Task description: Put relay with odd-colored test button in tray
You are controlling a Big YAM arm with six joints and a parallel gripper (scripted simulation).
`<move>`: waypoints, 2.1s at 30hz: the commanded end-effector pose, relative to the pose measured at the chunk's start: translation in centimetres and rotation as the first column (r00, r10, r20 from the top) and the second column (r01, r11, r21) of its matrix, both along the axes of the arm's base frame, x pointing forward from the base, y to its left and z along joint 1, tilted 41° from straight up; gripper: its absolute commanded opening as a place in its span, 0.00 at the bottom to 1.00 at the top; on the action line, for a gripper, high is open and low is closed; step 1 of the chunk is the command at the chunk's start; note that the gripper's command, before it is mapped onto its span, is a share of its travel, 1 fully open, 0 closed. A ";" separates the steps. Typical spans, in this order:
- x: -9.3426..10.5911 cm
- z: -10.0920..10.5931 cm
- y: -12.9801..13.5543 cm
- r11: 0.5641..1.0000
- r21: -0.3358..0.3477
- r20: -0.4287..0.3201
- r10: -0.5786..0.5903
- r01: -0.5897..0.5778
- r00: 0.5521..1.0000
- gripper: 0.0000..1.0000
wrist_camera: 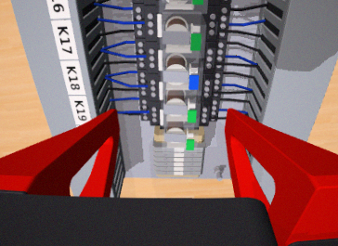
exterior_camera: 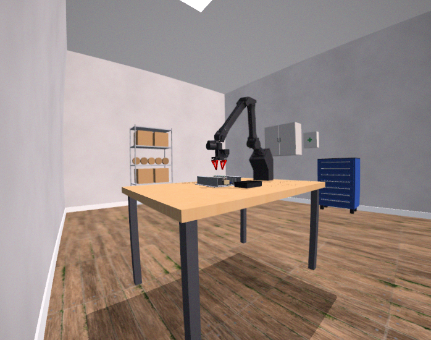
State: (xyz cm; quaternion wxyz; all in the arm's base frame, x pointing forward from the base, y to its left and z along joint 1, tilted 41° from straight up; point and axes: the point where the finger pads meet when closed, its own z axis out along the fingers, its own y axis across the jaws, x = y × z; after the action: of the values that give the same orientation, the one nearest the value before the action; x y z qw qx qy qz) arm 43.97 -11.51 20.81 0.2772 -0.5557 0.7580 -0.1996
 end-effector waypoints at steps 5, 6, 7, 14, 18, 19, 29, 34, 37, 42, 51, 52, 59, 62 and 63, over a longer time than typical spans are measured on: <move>0.6 3.1 -1.0 1.000 -0.019 0.071 -0.022 0.023 0.997 0.59; 0.6 3.1 -1.0 1.000 -0.019 0.071 -0.022 0.023 0.997 0.59; 0.6 3.1 -1.0 1.000 -0.019 0.071 -0.022 0.023 0.997 0.59; 0.6 3.2 -0.7 1.000 -0.020 0.073 -0.016 0.017 0.997 0.59; 0.6 3.2 -0.7 1.000 -0.021 0.073 -0.014 0.016 0.997 0.59; 0.6 3.2 -0.7 1.000 -0.021 0.073 -0.014 0.016 0.997 0.59; 0.7 3.4 -0.7 1.000 -0.020 0.071 -0.014 0.015 0.997 0.59; 0.7 3.9 -0.9 1.000 -0.020 0.065 -0.015 0.016 0.998 0.59; 0.6 4.0 -1.0 1.000 -0.020 0.064 -0.015 0.017 0.998 0.59; 0.4 3.7 -1.0 1.000 -0.018 0.057 -0.016 0.017 0.998 0.59; 0.0 2.7 -0.8 1.000 -0.012 0.038 -0.015 0.015 0.999 0.59; 0.0 2.7 -0.8 1.000 -0.011 0.037 -0.015 0.015 0.999 0.59; 0.0 2.5 -0.8 1.000 -0.011 0.035 -0.014 0.015 0.999 0.59; -0.1 2.5 -0.7 1.000 -0.011 0.034 -0.014 0.015 0.999 0.59; -0.1 2.5 -0.7 1.000 -0.011 0.034 -0.014 0.014 0.999 0.59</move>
State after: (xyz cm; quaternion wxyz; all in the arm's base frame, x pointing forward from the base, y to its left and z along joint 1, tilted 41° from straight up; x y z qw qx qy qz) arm 44.20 -11.84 21.68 0.2791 -0.5533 0.7579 -0.2038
